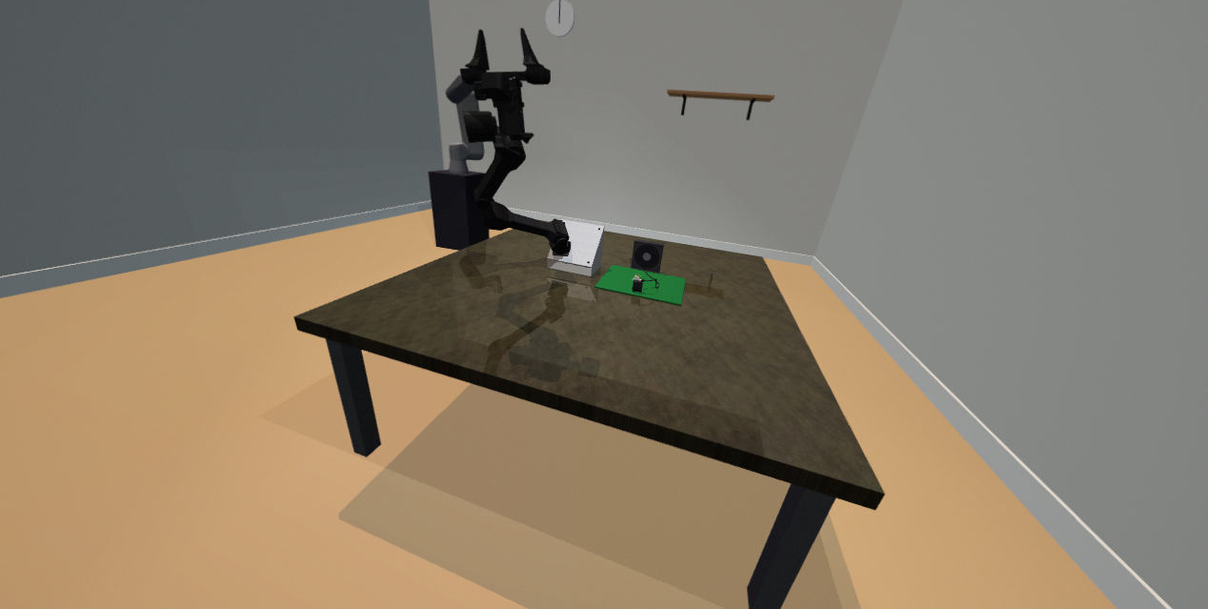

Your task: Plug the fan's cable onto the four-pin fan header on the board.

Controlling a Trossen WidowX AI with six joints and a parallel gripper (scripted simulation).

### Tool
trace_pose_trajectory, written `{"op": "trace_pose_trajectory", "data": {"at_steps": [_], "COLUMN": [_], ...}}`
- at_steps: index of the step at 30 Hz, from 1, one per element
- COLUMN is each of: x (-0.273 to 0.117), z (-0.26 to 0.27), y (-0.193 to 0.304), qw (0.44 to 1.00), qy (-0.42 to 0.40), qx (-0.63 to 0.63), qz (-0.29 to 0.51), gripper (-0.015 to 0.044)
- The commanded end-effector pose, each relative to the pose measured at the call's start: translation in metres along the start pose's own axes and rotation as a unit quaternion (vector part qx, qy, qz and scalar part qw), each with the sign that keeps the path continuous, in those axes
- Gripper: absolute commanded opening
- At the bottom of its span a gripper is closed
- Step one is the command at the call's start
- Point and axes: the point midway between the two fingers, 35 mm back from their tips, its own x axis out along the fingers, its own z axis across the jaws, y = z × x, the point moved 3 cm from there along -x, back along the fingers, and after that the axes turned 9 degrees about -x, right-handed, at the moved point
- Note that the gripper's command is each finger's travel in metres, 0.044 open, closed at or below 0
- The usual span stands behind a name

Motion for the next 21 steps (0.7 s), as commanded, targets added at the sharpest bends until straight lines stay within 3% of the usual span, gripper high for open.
{"op": "trace_pose_trajectory", "data": {"at_steps": [1,13,21], "x": [0.003,-0.035,-0.095], "z": [-0.049,-0.191,-0.268], "y": [0.023,0.107,0.172], "qw": [0.996,0.934,0.834], "qy": [0.082,0.340,0.509], "qx": [0.021,0.036,0.042], "qz": [0.018,0.102,0.207], "gripper": [0.0440,0.0440,0.0440]}}
